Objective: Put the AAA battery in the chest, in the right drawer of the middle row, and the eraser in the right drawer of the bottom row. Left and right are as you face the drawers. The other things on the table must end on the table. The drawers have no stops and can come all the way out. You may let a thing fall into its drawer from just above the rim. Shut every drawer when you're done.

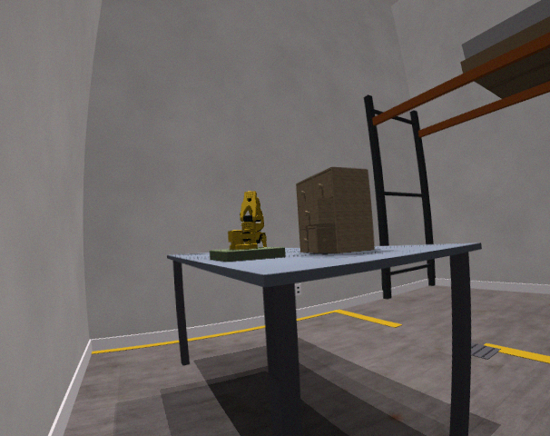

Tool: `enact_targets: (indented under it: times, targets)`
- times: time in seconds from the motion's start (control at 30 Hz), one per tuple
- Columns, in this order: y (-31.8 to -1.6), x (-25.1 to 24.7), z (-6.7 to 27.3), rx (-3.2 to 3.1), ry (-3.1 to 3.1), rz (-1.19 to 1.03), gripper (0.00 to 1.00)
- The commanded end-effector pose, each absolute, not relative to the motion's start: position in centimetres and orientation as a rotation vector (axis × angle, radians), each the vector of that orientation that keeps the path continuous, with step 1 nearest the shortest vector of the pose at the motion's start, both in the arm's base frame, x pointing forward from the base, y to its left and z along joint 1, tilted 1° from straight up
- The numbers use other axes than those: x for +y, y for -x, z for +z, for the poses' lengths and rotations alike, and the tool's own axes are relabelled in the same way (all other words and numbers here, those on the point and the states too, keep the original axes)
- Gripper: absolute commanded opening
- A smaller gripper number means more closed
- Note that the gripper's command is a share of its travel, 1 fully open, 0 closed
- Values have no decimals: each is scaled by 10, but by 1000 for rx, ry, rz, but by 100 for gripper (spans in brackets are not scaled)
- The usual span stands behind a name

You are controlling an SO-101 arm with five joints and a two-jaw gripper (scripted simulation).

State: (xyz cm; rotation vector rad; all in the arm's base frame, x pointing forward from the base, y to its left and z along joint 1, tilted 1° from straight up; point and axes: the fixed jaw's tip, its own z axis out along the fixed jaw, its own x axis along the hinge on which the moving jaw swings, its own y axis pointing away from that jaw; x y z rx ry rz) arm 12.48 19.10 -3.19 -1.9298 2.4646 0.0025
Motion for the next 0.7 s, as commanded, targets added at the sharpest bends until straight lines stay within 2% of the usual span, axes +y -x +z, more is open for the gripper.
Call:
enact_targets:
  times: [0.0, 0.67]
  targets:
    - [-122, 187, -36, 2473, 1952, -4, 17]
    - [-122, 187, -36, 2473, 1952, -4, 10]
